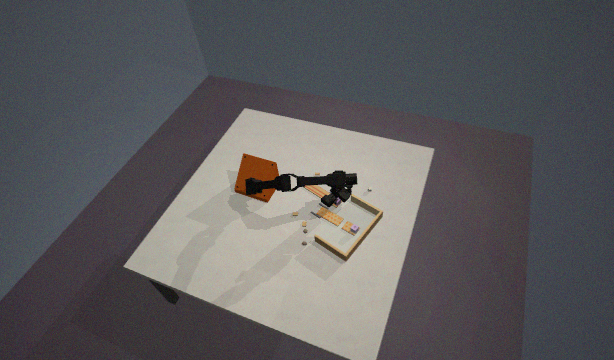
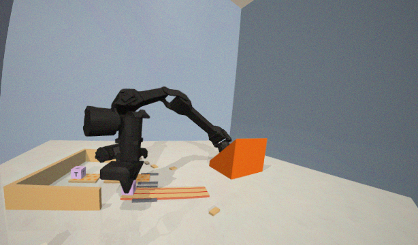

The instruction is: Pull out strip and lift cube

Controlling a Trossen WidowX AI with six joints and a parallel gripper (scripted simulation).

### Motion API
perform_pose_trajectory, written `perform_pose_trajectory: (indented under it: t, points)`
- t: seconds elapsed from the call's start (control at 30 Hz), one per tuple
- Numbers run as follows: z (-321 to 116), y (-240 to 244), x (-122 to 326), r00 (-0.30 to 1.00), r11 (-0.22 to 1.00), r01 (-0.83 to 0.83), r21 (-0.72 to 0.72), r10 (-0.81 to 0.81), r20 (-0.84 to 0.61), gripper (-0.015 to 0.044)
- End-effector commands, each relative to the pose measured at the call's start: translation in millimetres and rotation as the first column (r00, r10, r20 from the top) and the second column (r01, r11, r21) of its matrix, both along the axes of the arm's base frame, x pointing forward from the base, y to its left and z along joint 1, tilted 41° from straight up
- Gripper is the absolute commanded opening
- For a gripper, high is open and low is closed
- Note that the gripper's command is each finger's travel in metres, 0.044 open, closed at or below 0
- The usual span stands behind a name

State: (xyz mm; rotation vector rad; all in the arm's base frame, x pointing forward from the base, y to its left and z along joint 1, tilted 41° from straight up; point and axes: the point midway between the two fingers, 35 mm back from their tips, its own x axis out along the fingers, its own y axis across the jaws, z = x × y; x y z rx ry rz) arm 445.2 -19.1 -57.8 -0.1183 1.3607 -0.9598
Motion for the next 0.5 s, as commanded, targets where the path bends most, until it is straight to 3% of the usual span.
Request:
perform_pose_trajectory:
  t: [0.0, 0.47]
  points:
    - [5.6, 4.8, -5.8, 1.000, 1.000, -0.001, 0.000, 0.001, 0.001, 0.0000]
    - [34.1, 27.4, -50.0, 1.000, 1.000, -0.006, -0.003, 0.006, -0.007, 0.0000]
